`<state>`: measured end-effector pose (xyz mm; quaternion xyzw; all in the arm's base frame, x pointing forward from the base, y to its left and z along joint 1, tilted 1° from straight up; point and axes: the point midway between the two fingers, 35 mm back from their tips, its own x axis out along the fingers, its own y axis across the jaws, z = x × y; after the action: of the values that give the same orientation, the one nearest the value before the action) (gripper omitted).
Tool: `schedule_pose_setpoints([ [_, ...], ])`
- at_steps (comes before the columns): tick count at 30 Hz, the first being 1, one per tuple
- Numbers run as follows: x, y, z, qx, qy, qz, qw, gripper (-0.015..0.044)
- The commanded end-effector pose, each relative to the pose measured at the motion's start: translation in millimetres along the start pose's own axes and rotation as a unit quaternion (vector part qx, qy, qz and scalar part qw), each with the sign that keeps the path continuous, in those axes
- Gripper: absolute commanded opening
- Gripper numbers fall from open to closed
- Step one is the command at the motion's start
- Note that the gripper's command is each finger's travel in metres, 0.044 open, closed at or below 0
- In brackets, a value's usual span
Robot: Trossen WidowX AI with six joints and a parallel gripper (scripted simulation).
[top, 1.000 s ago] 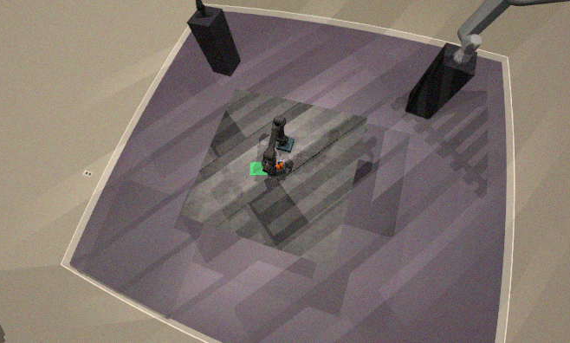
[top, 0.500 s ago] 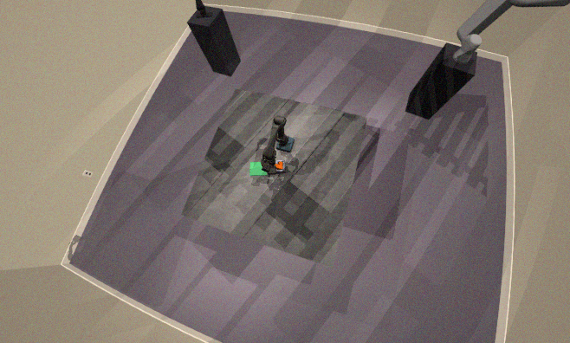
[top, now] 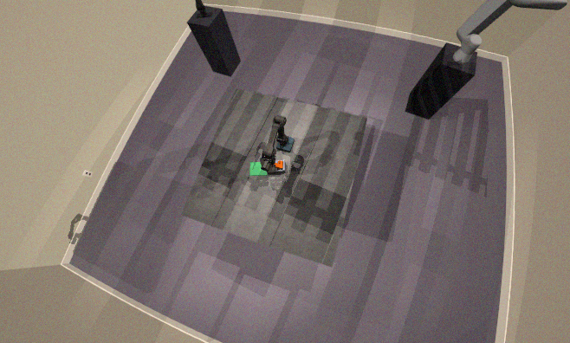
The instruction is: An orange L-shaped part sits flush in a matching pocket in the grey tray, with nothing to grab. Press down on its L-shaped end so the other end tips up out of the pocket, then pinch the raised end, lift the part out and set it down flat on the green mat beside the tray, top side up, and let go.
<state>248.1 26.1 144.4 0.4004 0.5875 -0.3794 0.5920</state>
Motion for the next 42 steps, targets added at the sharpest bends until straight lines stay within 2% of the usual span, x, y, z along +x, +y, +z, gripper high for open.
schedule_pose_setpoints([
  [1, -8, 1, -1, -0.001, 0.003, 0.003, 1.0, 0.0],
  [16, -18, 0, 3, -0.001, 0.002, 0.002, 1.0, 0.0],
  [42, -15, -10, 107, -0.001, -0.002, 0.002, 1.0, 0.0],
])
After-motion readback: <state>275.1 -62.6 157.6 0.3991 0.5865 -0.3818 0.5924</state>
